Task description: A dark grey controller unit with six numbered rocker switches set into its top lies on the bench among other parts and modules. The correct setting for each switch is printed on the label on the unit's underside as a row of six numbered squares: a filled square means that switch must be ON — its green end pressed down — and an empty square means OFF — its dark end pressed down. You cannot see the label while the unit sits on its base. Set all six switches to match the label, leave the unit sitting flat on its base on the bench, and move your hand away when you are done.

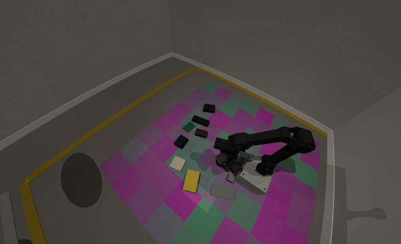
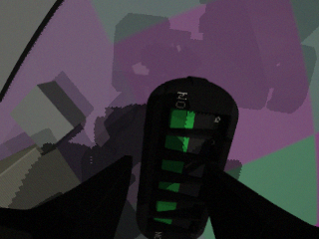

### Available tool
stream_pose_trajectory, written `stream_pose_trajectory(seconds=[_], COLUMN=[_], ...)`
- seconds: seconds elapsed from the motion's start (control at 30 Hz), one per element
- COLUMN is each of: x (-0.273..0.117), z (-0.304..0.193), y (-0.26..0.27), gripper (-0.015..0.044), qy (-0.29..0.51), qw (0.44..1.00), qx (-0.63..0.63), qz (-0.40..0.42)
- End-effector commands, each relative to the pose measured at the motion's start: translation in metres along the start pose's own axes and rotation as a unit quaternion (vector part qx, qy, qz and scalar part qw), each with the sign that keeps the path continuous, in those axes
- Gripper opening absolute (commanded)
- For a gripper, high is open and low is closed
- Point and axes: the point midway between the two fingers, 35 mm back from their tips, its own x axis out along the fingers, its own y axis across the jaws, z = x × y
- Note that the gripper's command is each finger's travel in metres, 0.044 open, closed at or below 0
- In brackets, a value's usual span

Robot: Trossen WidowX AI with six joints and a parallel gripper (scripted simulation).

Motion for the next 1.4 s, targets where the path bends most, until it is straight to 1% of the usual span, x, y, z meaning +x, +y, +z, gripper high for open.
stream_pose_trajectory(seconds=[0.0, 0.2, 1.37], x=[-0.011, -0.010, 0.046], z=[0.018, 0.022, 0.022], y=[-0.015, -0.018, -0.018], gripper=[0.0289, 0.0440, 0.0440], qy=[-0.001, -0.002, -0.001], qw=[1.000, 1.000, 1.000], qx=[0.003, 0.003, 0.003], qz=[-0.002, -0.002, -0.002])
